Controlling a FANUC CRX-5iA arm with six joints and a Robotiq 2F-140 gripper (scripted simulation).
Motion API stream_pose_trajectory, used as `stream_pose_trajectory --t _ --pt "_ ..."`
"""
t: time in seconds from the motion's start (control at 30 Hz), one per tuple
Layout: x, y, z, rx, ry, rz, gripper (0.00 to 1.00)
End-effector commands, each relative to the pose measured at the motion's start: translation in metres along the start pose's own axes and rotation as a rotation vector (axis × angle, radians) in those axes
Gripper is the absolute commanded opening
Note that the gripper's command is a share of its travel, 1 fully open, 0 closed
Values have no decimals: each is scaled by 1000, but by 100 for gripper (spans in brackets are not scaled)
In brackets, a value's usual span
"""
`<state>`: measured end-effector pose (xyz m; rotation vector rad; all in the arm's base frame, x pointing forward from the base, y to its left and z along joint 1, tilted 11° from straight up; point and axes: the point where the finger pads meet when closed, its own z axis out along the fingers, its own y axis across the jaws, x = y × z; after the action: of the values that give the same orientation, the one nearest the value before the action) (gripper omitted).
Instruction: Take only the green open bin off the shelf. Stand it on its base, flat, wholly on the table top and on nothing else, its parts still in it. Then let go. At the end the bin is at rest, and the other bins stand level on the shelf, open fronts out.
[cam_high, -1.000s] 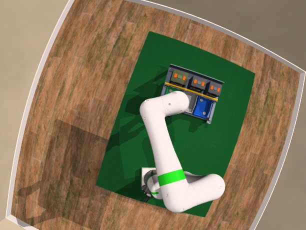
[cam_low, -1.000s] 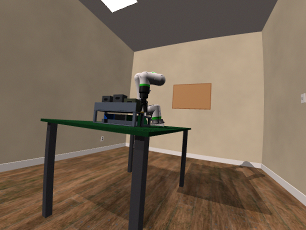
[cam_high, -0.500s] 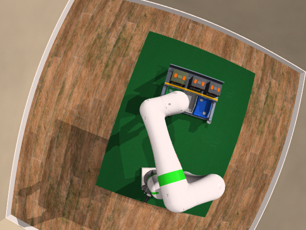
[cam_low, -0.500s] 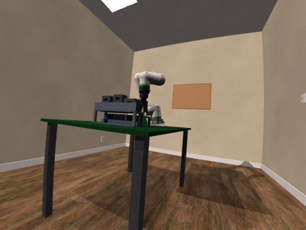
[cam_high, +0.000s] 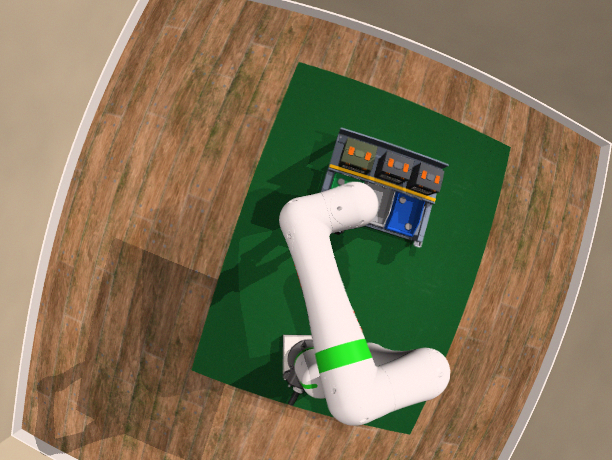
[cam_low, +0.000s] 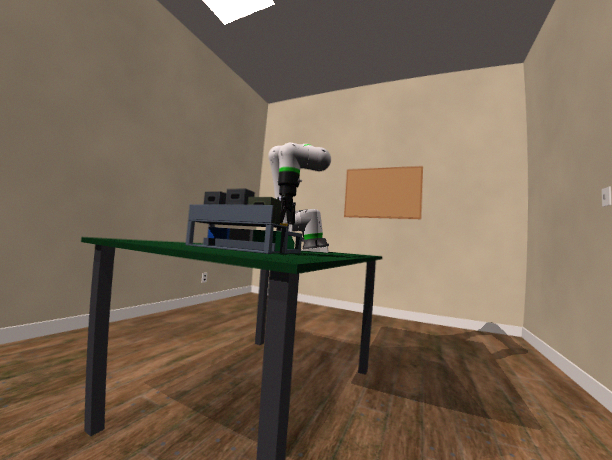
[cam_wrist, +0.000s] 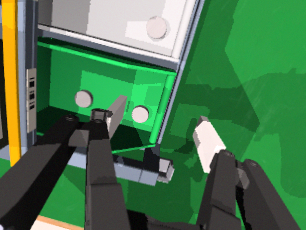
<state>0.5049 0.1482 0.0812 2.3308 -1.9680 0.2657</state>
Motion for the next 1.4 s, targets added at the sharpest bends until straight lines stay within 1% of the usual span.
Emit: stream_pose_trajectory --t 0.0,0.1,0.5,0.67,1.07,1.23,1.37 --pt "0 0 4 0 0 0 57" --pt "0 0 10 0 0 0 57" --pt "0 0 10 0 0 0 57" --pt "0 0 20 0 0 0 57" --pt "0 0 20 0 0 0 57" --pt "0 0 25 0 0 0 57" --pt "0 0 25 0 0 0 57"
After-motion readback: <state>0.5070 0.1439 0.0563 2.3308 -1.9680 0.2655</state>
